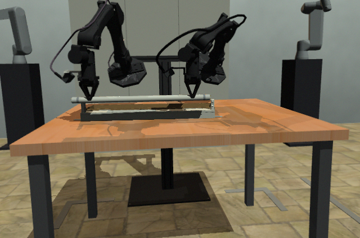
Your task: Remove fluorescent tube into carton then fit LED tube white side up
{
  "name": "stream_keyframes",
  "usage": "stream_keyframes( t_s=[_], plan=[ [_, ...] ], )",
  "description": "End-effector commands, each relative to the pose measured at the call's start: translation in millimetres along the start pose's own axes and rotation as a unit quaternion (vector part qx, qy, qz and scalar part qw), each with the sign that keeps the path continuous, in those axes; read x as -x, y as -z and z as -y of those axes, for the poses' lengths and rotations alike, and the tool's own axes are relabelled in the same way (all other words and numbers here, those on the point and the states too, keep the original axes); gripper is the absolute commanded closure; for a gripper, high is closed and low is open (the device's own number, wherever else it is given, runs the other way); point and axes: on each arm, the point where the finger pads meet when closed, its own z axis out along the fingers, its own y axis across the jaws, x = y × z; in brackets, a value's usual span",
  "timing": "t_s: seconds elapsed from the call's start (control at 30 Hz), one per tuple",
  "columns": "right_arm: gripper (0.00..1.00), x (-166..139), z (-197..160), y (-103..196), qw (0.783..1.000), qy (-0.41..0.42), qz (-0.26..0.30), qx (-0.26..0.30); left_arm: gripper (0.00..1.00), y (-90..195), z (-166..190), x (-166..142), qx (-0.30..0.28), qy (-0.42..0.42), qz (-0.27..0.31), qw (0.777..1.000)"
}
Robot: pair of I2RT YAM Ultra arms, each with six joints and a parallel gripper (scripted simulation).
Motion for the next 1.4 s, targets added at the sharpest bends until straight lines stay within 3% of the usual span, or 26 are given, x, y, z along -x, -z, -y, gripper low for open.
stream_keyframes(
  t_s=[0.0, 0.27, 0.33, 0.43, 0.57, 0.67, 1.0, 1.1, 1.37],
  plan=[
    [0.89, 2, -3, 12, 1.0, -0.005, 0.006, 0.017, 0.89, 17, -2, 9, 0.015, 0.005, 0.021, 1.0],
    [0.89, 3, 4, 12, 1.0, -0.009, 0.005, 0.009, 0.89, 15, 4, 9, 0.011, -0.004, 0.02, 1.0],
    [0.89, 3, 1, 18, 1.0, -0.009, 0.007, 0.015, 0.89, 29, -8, 3, 0.02, 0.009, 0.023, 0.999],
    [0.89, 6, 6, 9, 1.0, -0.01, 0.012, 0.011, 0.89, 28, -13, 7, 0.031, 0.008, 0.028, 0.999],
    [0.89, 7, -7, 26, 0.999, -0.003, 0.018, 0.026, 0.89, 19, 0, 9, 0.018, 0.004, 0.022, 1.0],
    [0.89, 7, 7, 10, 1.0, -0.005, 0.015, 0.012, 0.89, 18, 6, 6, 0.012, -0.002, 0.013, 1.0],
    [0.89, 7, 8, 11, 1.0, -0.005, 0.016, 0.014, 0.89, 29, -10, 4, 0.033, 0.007, 0.018, 0.999],
    [0.89, 8, 1, 13, 1.0, -0.004, 0.015, 0.011, 0.89, 17, 8, 9, 0.013, -0.006, 0.017, 1.0],
    [0.89, 9, -1, 15, 1.0, -0.004, 0.017, 0.015, 0.89, 24, 1, 5, 0.017, -0.006, 0.015, 1.0]
  ],
)
